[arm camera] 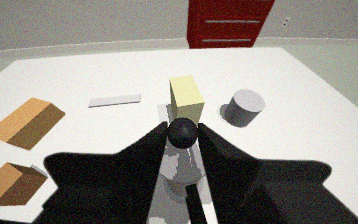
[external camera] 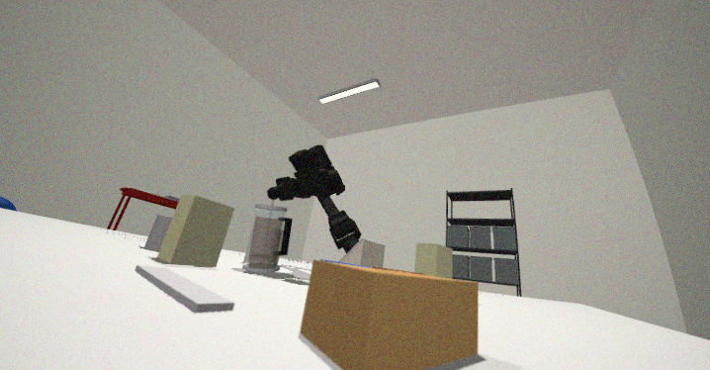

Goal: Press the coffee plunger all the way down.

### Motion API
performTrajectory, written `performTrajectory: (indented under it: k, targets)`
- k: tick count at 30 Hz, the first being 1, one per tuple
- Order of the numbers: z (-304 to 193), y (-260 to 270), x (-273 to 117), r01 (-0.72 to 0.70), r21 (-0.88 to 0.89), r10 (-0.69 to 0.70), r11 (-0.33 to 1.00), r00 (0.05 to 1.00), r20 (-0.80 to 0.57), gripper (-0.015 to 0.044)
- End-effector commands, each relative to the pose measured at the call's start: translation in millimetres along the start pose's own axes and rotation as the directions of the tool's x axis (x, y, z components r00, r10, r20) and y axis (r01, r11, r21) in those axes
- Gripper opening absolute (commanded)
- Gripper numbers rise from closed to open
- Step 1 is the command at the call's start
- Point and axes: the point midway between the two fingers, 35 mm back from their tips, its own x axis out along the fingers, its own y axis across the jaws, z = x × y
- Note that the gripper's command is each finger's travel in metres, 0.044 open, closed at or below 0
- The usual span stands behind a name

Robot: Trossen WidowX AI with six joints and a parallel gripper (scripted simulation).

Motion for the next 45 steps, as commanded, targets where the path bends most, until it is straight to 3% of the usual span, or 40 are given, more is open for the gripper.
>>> performTrajectory:
  k: [1,21,33,39,45]
  targets:
    - [-3,0,2,0.007,-0.012,-0.007,1.000,1.000,-0.014,0.0117]
    - [0,1,1,0.002,-0.003,-0.002,1.000,1.000,-0.003,0.0117]
    - [0,1,1,0.002,-0.003,-0.002,1.000,1.000,-0.003,0.0432]
    - [8,3,-5,-0.002,-0.003,0.002,1.000,1.000,-0.009,0.0440]
    - [48,0,-43,-0.007,-0.012,0.006,1.000,1.000,-0.020,0.0440]
